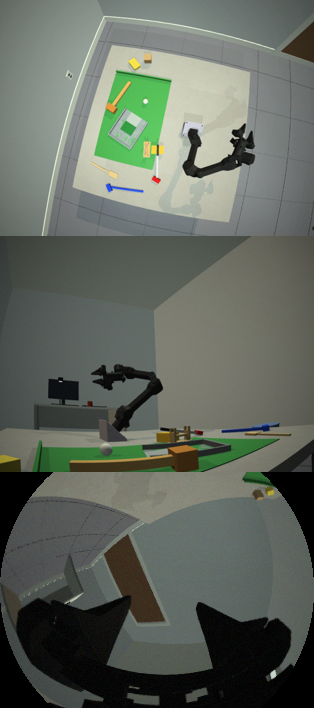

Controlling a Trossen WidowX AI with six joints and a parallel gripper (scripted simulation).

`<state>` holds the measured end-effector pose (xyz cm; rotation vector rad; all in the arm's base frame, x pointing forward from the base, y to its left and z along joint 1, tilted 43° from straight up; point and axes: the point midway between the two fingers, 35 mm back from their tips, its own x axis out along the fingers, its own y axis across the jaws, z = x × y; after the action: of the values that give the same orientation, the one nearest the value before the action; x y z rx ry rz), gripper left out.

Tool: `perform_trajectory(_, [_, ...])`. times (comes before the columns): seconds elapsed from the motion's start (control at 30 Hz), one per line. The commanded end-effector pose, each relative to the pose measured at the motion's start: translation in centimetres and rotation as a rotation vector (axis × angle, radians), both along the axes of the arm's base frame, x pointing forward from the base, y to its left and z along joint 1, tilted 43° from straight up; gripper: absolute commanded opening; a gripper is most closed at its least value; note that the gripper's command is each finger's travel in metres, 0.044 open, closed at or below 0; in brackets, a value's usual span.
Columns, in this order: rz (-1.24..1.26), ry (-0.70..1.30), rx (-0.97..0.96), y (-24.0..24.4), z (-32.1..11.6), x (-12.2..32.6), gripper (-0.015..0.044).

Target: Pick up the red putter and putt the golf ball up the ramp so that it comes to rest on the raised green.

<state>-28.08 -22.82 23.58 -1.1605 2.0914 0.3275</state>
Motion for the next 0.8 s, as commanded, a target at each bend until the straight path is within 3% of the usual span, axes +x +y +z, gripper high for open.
perform_trajectory(0.0, [0.007, 0.002, 0.002, -0.1, 0.0, 0.1, 0.0426])
perform_trajectory(0.3, [0.489, 0.172, 0.095, -5.5, -0.8, 7.8, 0.044])
perform_trajectory(0.5, [1.113, 0.461, 0.122, -9.5, -1.0, 17.6, 0.044])
perform_trajectory(0.77, [1.706, 0.781, 0.033, -10.0, -1.2, 28.2, 0.044])
